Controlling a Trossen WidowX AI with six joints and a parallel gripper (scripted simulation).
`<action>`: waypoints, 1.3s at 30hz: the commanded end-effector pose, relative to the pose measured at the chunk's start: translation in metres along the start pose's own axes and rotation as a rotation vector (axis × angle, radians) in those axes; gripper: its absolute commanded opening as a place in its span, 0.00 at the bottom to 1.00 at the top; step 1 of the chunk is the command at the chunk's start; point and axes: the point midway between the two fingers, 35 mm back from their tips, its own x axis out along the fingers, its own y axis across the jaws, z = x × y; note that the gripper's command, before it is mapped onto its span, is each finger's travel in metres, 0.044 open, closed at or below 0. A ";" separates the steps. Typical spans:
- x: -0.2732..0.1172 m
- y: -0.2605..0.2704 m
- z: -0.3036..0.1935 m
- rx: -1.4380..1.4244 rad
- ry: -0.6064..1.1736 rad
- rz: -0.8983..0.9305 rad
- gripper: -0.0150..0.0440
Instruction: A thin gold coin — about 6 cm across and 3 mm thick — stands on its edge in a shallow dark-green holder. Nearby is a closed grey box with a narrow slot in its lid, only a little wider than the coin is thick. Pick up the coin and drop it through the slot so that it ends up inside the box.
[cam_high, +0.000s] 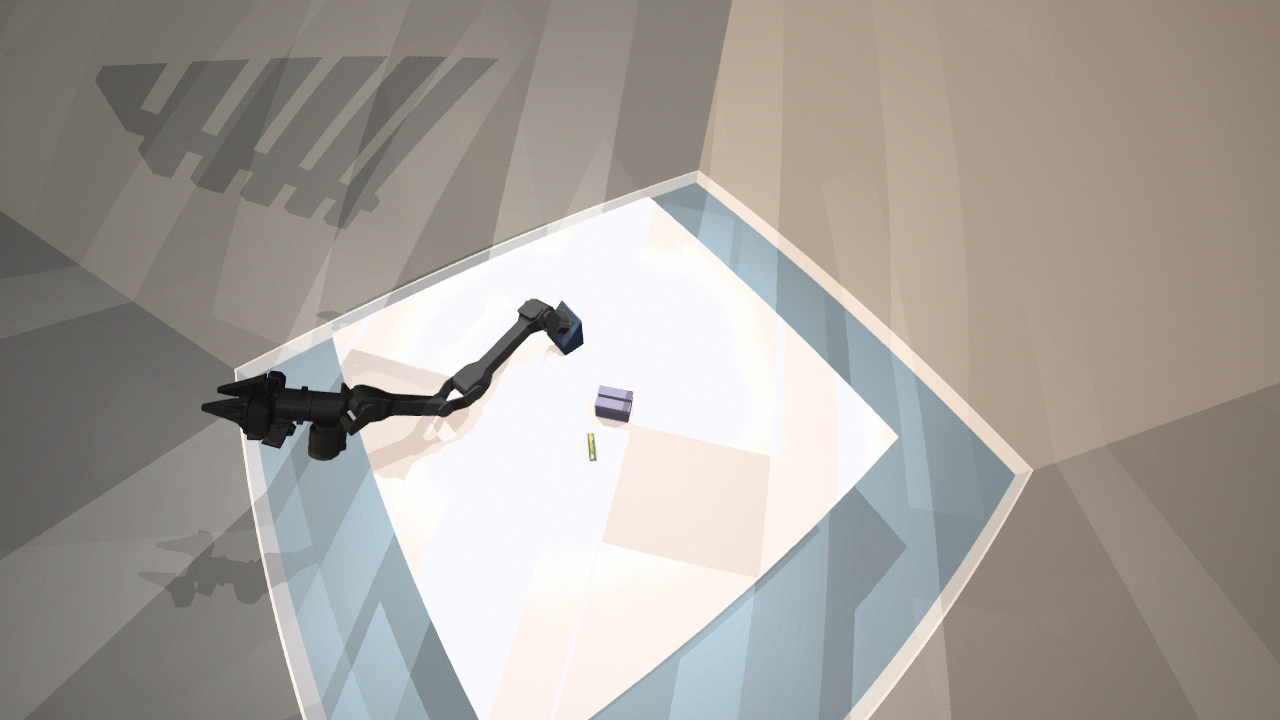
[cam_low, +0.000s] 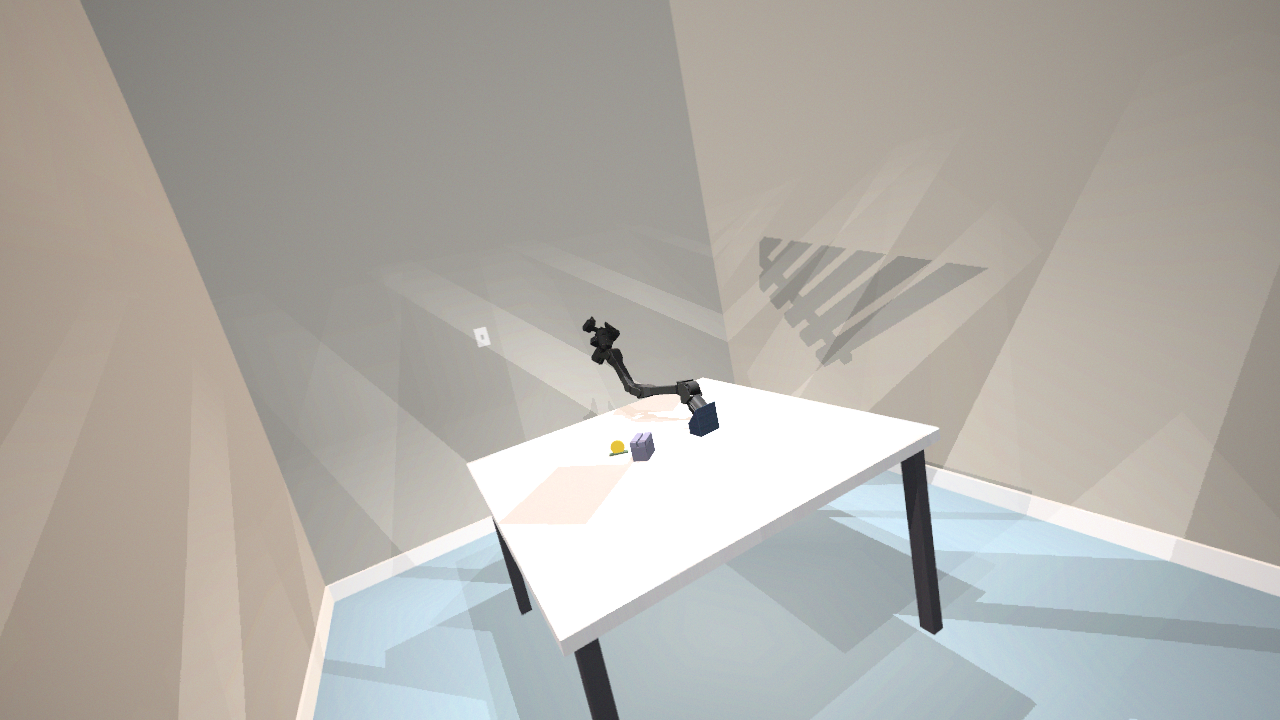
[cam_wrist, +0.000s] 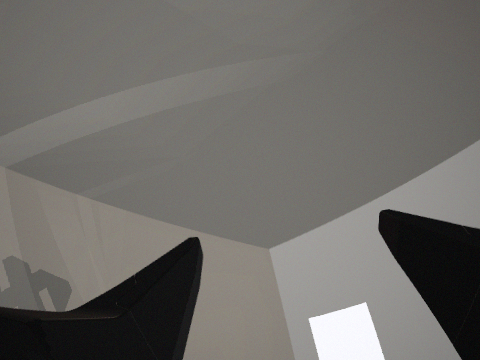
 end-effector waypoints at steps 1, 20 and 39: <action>0.000 0.000 -0.001 0.000 0.004 -0.002 0.89; -0.026 -0.094 -0.256 -0.025 0.637 -0.500 0.53; -0.168 -0.217 -0.345 -0.275 0.994 -1.024 0.53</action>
